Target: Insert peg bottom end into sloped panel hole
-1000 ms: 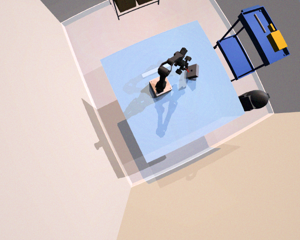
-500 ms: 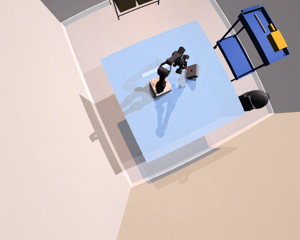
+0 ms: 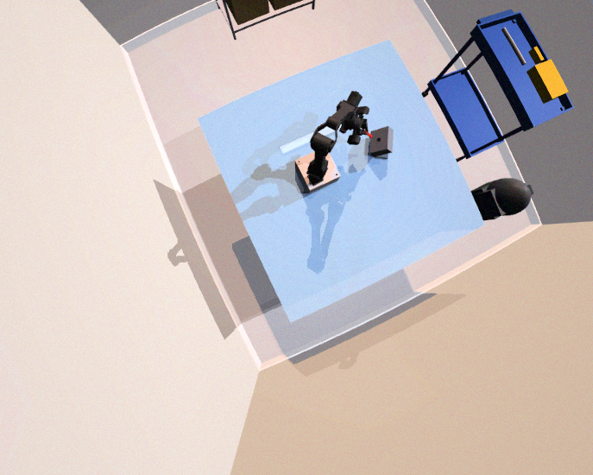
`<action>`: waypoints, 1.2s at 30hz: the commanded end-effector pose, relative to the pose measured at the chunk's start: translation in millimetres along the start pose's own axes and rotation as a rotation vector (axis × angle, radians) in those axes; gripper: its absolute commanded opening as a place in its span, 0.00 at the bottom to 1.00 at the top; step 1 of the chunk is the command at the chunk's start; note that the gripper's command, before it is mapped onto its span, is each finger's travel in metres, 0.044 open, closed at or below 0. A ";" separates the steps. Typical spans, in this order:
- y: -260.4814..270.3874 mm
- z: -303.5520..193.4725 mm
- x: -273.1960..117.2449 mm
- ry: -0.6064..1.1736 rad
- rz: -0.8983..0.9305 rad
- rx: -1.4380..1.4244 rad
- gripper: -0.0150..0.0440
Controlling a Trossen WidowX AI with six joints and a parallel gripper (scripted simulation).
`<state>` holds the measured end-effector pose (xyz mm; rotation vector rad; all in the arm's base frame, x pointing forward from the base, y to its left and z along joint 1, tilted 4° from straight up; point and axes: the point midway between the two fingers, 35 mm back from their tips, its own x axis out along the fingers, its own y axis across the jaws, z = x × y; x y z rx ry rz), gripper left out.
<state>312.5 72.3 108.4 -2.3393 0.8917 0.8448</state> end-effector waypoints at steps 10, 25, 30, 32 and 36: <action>-4.9 1.0 9.9 0.019 -0.020 -0.074 0.25; -9.5 1.9 27.7 0.039 -0.041 -0.161 0.25; -10.5 2.2 33.5 0.047 -0.047 -0.190 0.25; -10.7 2.3 34.8 0.049 -0.049 -0.197 0.25; -10.9 2.4 37.0 0.052 -0.051 -0.208 0.25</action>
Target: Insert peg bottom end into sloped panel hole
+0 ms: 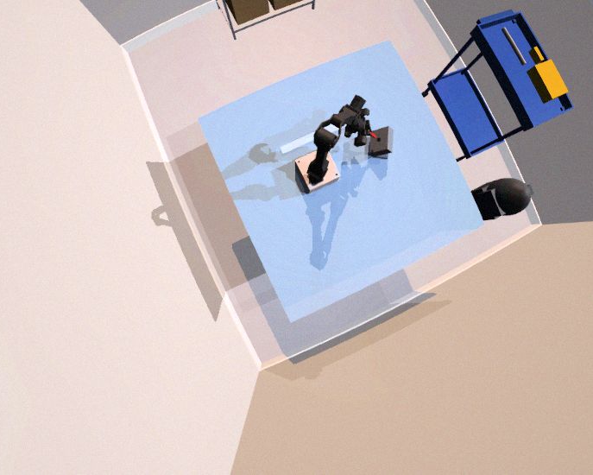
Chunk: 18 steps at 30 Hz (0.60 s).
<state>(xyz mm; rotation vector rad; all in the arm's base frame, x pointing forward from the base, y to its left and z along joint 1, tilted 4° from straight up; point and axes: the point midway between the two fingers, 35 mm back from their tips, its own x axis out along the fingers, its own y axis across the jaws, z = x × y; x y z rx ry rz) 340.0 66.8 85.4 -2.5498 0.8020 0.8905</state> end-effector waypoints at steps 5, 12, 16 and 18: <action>0.0 1.1 7.0 0.008 -0.008 -0.036 0.25; -0.1 0.9 13.1 0.008 -0.010 -0.037 0.25; -0.1 0.9 18.5 0.009 -0.010 -0.038 0.25; -0.1 0.9 21.0 0.009 -0.010 -0.038 0.25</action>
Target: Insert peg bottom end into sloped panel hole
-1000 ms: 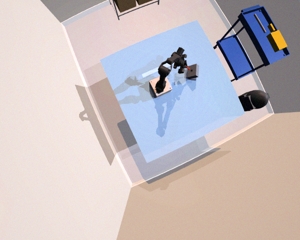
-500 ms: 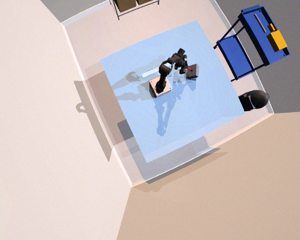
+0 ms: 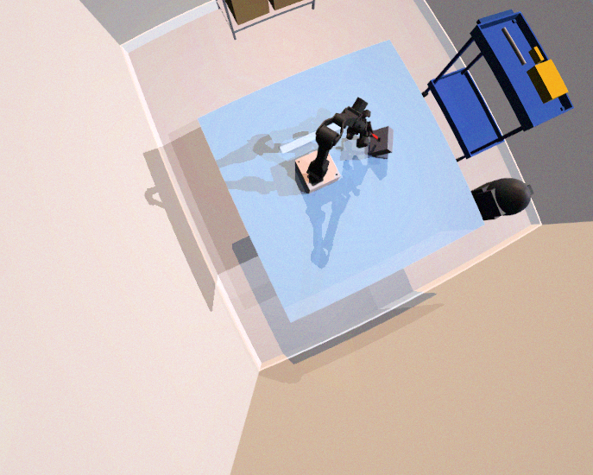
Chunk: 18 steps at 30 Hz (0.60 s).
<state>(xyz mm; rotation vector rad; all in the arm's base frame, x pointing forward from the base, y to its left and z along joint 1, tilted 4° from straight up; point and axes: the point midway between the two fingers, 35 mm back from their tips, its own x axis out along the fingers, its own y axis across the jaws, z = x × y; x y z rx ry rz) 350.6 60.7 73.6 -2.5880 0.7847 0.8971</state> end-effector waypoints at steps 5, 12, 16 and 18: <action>0.3 -0.2 10.7 0.000 -0.002 -0.003 0.25; 0.1 0.0 9.2 0.001 -0.001 -0.001 0.25; 0.1 0.0 9.2 0.001 -0.001 -0.001 0.25; 0.1 0.0 9.2 0.001 -0.001 -0.001 0.25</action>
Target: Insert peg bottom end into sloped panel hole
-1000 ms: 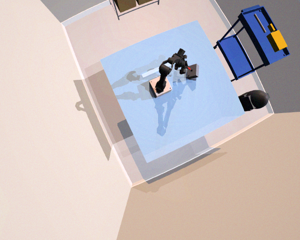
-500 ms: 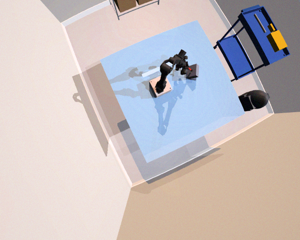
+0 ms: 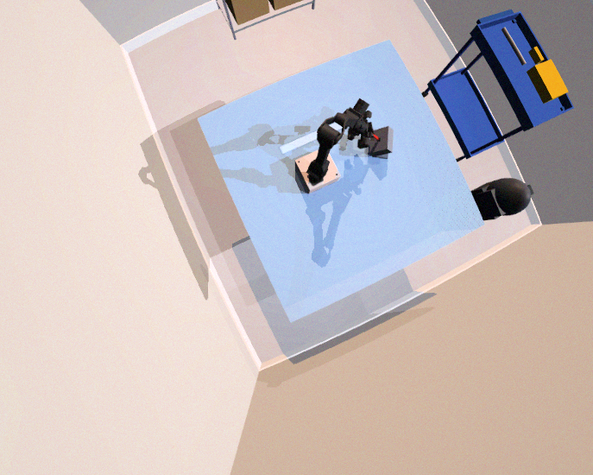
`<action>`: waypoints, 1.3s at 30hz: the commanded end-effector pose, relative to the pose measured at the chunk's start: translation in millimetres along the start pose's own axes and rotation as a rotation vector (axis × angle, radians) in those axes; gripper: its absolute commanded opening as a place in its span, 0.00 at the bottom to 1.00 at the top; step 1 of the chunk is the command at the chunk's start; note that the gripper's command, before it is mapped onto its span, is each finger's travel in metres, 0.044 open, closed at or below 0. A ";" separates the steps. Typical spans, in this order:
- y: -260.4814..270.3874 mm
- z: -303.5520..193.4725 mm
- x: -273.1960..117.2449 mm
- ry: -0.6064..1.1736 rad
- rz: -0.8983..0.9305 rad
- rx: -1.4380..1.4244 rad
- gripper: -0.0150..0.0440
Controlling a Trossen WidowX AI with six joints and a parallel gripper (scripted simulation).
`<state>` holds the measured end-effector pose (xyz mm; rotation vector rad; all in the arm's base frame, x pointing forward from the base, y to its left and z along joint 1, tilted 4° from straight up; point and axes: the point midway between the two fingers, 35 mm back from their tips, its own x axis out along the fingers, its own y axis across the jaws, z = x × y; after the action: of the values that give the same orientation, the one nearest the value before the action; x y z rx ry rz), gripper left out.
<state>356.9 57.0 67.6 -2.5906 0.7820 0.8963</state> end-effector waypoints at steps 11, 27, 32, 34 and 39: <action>0.5 0.0 3.2 0.000 0.001 0.001 0.25; 0.3 -0.5 14.2 0.001 0.001 0.001 0.25; 0.2 -0.7 17.7 0.001 0.001 0.001 0.25; 0.2 -0.8 19.0 0.001 0.001 0.001 0.25; 0.1 -0.9 22.4 0.001 0.001 0.001 0.25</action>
<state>369.9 48.5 54.9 -2.5884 0.7887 0.8937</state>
